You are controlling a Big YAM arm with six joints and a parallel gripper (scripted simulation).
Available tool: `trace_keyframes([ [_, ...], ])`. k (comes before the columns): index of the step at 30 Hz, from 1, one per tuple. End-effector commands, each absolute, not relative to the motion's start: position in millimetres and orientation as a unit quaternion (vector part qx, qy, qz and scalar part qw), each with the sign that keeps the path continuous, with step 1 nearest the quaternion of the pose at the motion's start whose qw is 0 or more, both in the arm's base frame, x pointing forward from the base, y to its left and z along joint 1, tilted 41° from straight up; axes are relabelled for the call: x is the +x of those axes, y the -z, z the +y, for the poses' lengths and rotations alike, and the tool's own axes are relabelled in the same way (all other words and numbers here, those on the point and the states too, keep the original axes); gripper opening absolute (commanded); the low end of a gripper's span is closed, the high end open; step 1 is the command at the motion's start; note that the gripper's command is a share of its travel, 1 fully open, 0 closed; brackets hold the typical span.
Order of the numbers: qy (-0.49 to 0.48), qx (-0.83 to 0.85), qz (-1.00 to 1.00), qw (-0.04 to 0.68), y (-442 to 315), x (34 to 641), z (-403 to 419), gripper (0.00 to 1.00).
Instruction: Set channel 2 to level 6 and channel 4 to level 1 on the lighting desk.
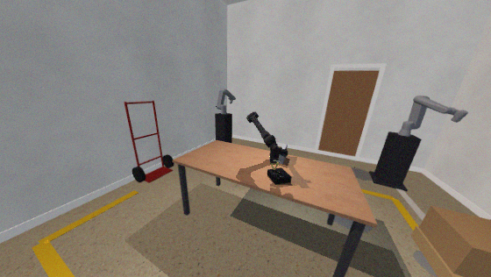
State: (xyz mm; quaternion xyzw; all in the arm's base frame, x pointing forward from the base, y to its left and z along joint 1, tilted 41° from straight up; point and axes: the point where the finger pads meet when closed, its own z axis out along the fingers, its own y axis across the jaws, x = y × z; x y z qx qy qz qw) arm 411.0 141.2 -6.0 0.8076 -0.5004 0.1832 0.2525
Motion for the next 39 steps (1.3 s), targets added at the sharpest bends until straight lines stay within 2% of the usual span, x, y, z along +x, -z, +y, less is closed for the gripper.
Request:
trace_keyframes([
  [1,-0.226,0.73,-0.605,0.223,-5,403,160,1.0],
  [20,-0.31,0.457,-0.827,0.106,-13,367,208,1.0],
  [39,-0.344,0.145,-0.928,-0.013,-15,357,213,1.0],
])
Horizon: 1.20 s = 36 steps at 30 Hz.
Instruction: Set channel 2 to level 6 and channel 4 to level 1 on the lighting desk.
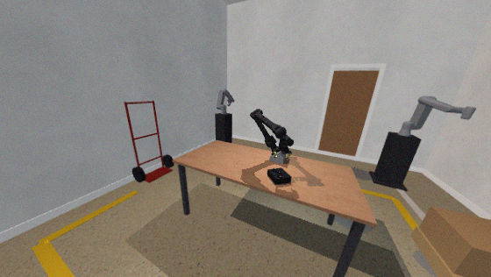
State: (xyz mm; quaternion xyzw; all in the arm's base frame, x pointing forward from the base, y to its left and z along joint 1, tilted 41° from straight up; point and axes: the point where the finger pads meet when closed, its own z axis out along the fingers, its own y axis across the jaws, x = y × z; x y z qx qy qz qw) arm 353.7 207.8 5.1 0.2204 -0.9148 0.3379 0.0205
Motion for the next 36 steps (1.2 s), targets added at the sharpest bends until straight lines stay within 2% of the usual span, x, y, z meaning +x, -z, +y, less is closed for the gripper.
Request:
trace_keyframes([
  [1,-0.347,0.092,-0.933,-0.032,-15,358,212,1.0],
  [20,-0.347,0.087,-0.933,-0.03,-12,358,199,1.0],
  [25,-0.343,0.158,-0.926,-0.009,-16,362,193,1.0],
  [36,-0.33,0.401,-0.85,0.084,-10,369,168,1.0],
])
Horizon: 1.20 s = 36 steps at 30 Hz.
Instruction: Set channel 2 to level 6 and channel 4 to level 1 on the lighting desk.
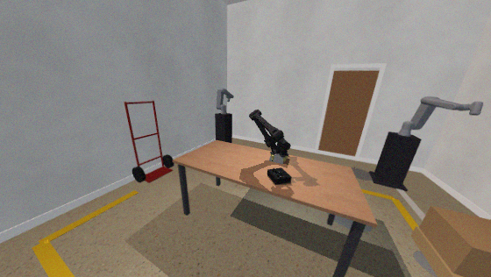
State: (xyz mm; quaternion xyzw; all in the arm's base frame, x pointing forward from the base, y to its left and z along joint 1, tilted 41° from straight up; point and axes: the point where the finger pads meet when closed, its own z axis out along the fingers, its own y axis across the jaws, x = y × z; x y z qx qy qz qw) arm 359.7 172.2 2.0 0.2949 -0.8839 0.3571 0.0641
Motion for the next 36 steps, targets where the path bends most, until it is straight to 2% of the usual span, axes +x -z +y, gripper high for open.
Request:
trace_keyframes([
  [1,-0.33,0.421,-0.84,0.093,-10,370,165,1.0],
  [13,-0.308,0.63,-0.684,0.199,-1,377,121,1.0],
  [15,-0.308,0.63,-0.684,0.199,-1,377,121,1.0],
  [24,-0.253,0.777,-0.508,0.273,2,378,99,1.0],
  [36,-0.178,0.879,-0.329,0.296,3,379,94,1.0],
])
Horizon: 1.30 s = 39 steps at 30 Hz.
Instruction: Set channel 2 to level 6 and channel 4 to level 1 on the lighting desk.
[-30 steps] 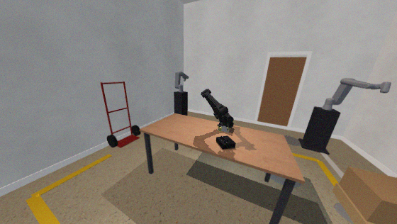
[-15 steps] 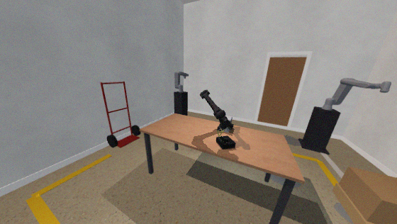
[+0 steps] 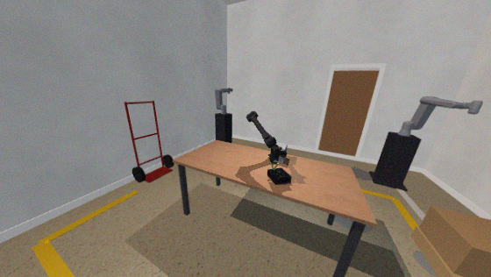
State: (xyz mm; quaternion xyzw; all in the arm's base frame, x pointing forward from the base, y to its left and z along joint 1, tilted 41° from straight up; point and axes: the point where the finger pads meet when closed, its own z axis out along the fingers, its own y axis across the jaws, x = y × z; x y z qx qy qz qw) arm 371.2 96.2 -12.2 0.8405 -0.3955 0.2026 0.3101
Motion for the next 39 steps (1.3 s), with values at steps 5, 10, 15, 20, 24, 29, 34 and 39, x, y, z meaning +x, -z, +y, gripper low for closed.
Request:
trace_keyframes([
  [5,-0.178,0.879,-0.329,0.296,2.9,378.6,94.2,0.0],
  [10,-0.171,0.879,-0.323,0.305,9.1,376.9,93.9,0.0],
  [15,-0.171,0.879,-0.323,0.305,8.9,377.5,94.3,0.0],
  [20,-0.171,0.879,-0.323,0.305,8.9,377.5,94.3,0.0],
  [24,-0.171,0.879,-0.323,0.305,8.9,377.5,94.3,0.0],
  [29,-0.171,0.879,-0.323,0.305,8.9,377.5,94.3,0.0],
  [34,-0.171,0.879,-0.323,0.305,8.9,377.5,94.3,0.0],
  [39,-0.171,0.879,-0.324,0.305,9.5,377.4,93.6,0.0],
])
